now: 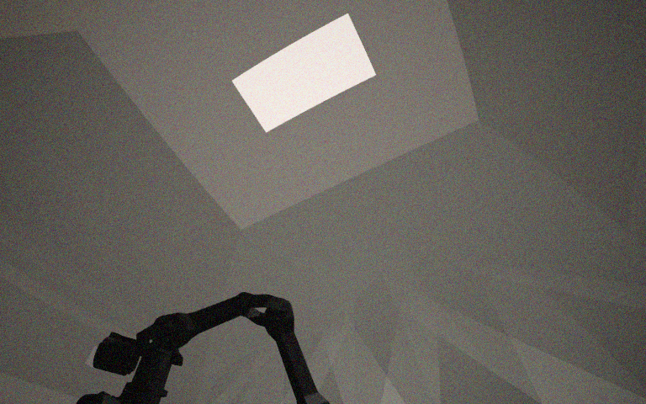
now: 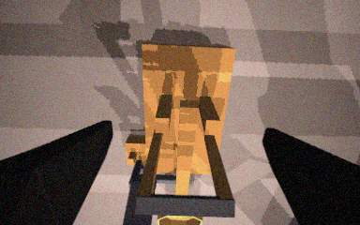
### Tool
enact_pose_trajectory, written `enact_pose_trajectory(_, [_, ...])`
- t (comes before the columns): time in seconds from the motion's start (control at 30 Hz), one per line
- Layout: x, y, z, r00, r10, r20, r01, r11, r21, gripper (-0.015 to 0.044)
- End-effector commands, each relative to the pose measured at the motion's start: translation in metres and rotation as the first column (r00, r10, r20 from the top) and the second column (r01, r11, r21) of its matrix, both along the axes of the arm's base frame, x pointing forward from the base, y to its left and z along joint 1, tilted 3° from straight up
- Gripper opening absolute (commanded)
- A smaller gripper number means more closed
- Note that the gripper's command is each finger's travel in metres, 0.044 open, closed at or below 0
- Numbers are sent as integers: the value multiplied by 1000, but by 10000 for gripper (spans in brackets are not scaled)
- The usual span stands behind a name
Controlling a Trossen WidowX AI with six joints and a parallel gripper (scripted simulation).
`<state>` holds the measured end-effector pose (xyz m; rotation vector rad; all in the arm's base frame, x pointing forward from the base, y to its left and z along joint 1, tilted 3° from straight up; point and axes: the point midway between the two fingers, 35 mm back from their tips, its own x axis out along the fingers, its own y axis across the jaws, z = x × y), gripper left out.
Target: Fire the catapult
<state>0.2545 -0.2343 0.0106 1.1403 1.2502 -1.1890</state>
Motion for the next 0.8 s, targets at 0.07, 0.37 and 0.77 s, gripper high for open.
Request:
enact_pose_trajectory(0.07, [-1, 2, -9, 1000, 2, 0, -2, 1000, 7, 440])
enact_pose_trajectory(0.37, [-1, 1, -23, 1000, 2, 0, -2, 1000, 7, 440])
enact_pose_trajectory(0.77, [-2, 1, -43, 1000, 2, 0, -2, 1000, 7, 440])
